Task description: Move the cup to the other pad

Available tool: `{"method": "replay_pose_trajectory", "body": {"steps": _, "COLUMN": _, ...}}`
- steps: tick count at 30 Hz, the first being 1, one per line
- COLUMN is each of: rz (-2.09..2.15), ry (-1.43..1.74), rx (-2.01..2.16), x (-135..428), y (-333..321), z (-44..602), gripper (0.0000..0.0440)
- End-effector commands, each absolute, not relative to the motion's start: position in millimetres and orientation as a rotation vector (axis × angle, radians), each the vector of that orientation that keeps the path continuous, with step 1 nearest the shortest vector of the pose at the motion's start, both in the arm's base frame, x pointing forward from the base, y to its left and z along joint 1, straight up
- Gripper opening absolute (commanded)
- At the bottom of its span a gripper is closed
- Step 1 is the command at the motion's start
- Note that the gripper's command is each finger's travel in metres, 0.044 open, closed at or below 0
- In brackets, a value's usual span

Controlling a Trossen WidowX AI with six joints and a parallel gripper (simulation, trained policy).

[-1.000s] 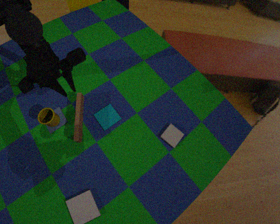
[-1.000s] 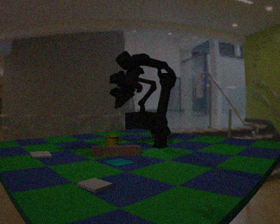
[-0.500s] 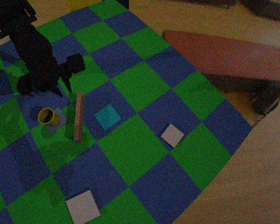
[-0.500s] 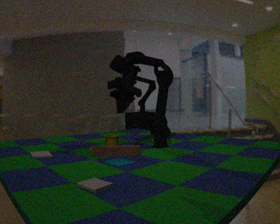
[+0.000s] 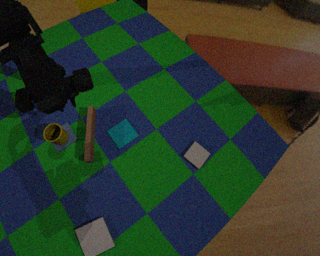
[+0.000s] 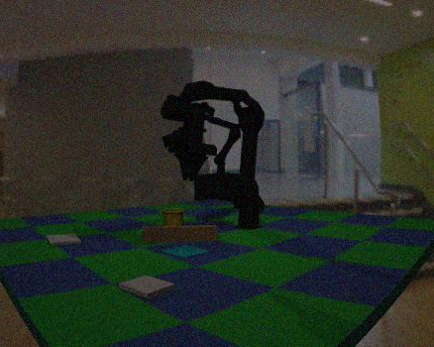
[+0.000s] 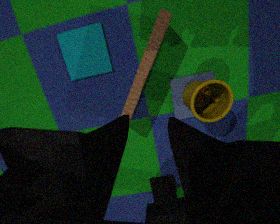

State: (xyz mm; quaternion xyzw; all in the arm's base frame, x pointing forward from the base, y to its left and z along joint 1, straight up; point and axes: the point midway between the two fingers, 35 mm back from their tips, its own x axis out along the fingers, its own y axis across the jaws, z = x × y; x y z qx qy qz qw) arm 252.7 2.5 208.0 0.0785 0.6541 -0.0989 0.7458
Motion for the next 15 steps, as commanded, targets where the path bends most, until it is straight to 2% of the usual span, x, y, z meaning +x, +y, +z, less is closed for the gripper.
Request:
{"method": "replay_pose_trajectory", "body": {"steps": 1, "rz": -0.227, "ry": 1.456, "rx": 0.164, "x": 252, "y": -1, "z": 208, "gripper": 0.0166}}
{"method": "replay_pose_trajectory", "body": {"steps": 15, "rz": -0.284, "ry": 1.559, "rx": 0.177, "x": 249, "y": -16, "z": 191, "gripper": 0.0171}}
